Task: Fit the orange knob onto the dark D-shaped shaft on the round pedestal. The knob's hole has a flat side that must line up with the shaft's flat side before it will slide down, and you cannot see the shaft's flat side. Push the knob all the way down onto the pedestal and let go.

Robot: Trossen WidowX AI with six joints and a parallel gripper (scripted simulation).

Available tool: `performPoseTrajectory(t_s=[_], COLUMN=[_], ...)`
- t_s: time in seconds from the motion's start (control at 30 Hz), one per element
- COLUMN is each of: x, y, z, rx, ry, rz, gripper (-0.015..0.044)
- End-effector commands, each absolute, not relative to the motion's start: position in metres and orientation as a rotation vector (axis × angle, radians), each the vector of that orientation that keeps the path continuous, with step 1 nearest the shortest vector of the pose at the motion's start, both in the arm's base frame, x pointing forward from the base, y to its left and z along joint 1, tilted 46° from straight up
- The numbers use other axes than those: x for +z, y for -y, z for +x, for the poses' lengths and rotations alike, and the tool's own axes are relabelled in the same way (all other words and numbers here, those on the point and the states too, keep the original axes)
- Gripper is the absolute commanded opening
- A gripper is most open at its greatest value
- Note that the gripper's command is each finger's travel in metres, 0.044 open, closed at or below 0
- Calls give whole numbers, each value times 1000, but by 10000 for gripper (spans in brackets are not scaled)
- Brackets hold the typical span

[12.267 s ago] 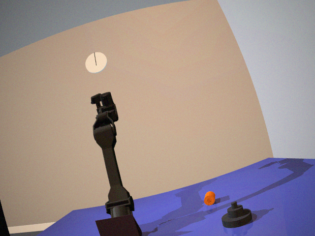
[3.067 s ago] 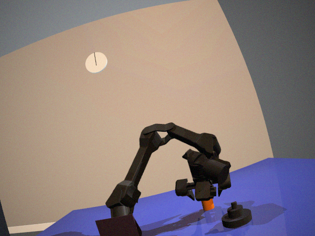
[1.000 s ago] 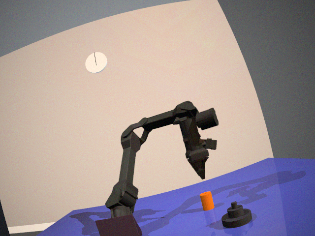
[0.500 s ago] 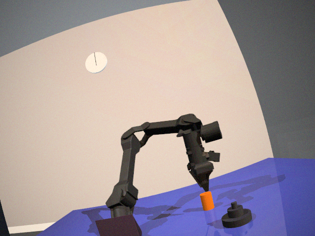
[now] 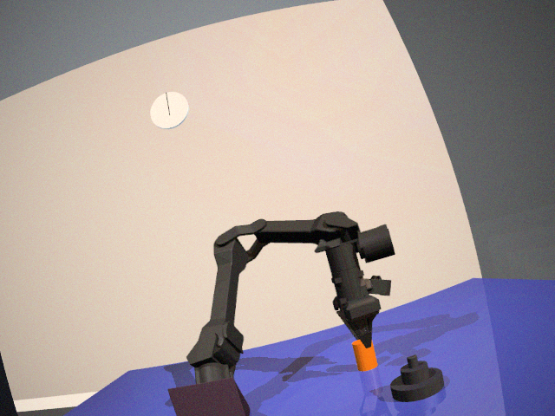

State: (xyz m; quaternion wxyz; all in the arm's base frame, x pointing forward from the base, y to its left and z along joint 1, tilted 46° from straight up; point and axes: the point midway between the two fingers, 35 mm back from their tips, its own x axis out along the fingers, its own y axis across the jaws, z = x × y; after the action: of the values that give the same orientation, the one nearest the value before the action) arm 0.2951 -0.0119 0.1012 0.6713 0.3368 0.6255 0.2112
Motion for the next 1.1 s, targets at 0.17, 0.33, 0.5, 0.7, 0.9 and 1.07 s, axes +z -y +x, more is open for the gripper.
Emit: performPoseTrajectory(t_s=[0.17, 0.33, 0.5, 0.7, 0.9, 1.07], x=[91, 86, 80, 74, 71, 71], y=[0, -5, -11, -18, -23, -23], z=[297, 298, 298, 299, 299, 299], rx=[477, 477, 478, 480, 481, 481], ry=[-1409, -1408, -1408, -1408, -1407, -1407], rz=[767, 767, 768, 769, 770, 770], gripper=[440, 440, 440, 440, 414, 282])
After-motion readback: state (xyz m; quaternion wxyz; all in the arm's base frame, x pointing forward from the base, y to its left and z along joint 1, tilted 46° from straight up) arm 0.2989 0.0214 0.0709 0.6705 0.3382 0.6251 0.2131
